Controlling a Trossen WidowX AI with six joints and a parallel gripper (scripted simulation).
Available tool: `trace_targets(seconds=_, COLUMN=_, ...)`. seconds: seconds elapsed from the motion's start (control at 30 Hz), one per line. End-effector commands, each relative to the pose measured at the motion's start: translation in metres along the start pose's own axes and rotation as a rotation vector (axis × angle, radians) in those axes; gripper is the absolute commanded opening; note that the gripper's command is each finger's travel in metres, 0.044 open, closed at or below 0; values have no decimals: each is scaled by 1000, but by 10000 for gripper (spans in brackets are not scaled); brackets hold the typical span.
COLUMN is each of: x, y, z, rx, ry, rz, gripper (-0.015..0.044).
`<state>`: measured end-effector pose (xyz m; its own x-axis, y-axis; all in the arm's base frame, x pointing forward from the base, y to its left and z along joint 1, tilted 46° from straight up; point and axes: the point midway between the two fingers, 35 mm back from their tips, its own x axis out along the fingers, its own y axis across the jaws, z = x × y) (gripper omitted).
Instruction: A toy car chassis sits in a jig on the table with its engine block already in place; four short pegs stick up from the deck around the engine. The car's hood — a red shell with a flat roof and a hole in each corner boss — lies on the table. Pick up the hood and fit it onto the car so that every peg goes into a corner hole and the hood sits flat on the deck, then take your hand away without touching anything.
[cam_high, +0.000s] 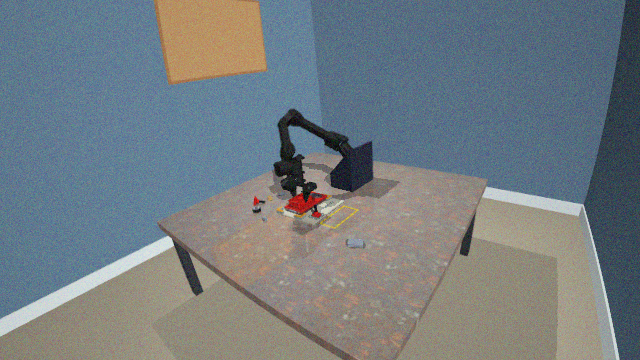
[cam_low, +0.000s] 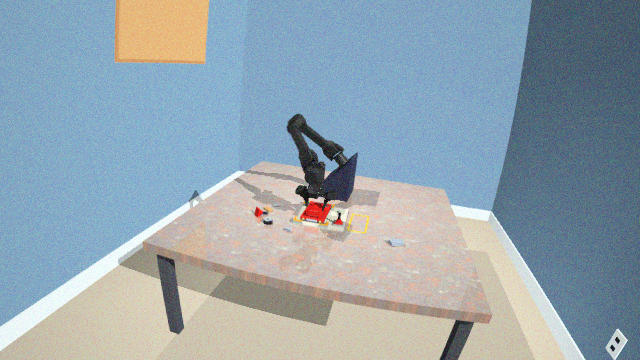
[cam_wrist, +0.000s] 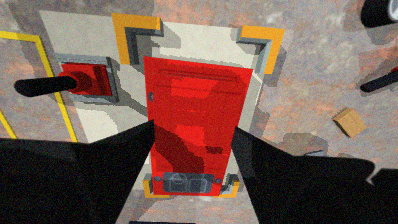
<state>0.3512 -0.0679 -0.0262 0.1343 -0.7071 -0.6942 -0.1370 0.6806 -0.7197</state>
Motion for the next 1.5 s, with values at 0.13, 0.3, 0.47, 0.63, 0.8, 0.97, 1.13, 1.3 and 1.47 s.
trace_targets(seconds=0.13, x=4, y=0, z=0, rx=-5, ry=0, rz=1, gripper=0)
trace_targets(seconds=0.3, x=4, y=0, z=0, rx=-3, ry=0, rz=0, gripper=0)
trace_targets(seconds=0.47, x=4, y=0, z=0, rx=0, ry=0, rz=-1, gripper=26)
trace_targets(seconds=0.63, x=4, y=0, z=0, rx=0, ry=0, rz=-1, gripper=157)
trace_targets(seconds=0.8, x=4, y=0, z=0, rx=0, ry=0, rz=-1, gripper=289)
trace_targets(seconds=0.97, x=4, y=0, z=0, rx=0, ry=0, rz=-1, gripper=420)
trace_targets(seconds=1.13, x=-7, y=0, z=1, rx=0, ry=1, rz=1, gripper=440)
trace_targets(seconds=1.3, x=-51, y=1, z=2, rx=1, ry=4, rz=-1, gripper=440)
trace_targets(seconds=1.47, x=-67, y=1, z=1, rx=1, ry=5, rz=-4, gripper=440)
